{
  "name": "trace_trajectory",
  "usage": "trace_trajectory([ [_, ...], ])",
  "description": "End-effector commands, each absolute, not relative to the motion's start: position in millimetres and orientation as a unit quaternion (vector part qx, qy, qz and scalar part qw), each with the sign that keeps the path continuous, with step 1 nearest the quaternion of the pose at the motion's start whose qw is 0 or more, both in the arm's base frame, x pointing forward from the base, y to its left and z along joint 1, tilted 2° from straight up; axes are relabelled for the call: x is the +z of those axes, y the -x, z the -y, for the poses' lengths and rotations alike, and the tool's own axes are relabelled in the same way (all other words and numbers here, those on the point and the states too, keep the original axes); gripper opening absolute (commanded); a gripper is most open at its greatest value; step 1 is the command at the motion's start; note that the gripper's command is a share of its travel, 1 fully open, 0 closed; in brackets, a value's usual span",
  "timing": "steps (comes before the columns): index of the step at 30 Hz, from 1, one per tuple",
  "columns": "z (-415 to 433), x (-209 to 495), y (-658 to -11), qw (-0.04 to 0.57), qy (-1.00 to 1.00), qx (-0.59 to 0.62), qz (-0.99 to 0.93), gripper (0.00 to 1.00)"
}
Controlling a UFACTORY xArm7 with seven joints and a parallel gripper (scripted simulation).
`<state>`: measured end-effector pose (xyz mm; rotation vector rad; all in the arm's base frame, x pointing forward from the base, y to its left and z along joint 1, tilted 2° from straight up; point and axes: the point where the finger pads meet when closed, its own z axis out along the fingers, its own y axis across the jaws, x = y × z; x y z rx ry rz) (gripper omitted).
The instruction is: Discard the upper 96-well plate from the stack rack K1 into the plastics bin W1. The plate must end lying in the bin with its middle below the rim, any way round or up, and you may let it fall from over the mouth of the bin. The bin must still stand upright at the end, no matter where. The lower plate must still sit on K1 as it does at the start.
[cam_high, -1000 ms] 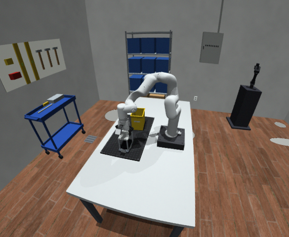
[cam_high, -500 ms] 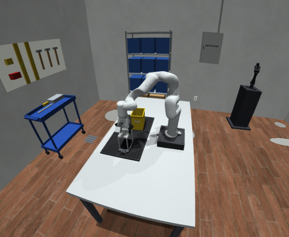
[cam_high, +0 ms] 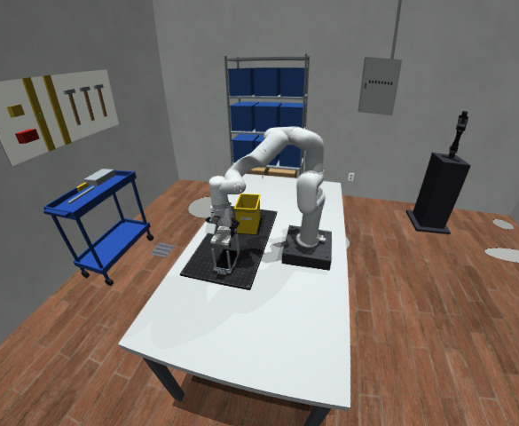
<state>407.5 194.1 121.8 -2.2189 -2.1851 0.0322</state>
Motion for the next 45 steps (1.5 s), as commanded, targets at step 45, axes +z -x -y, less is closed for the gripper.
trace_trajectory([
  [45, -194, 186, -410, 0.013, 0.712, 0.009, 0.702, 0.0],
])
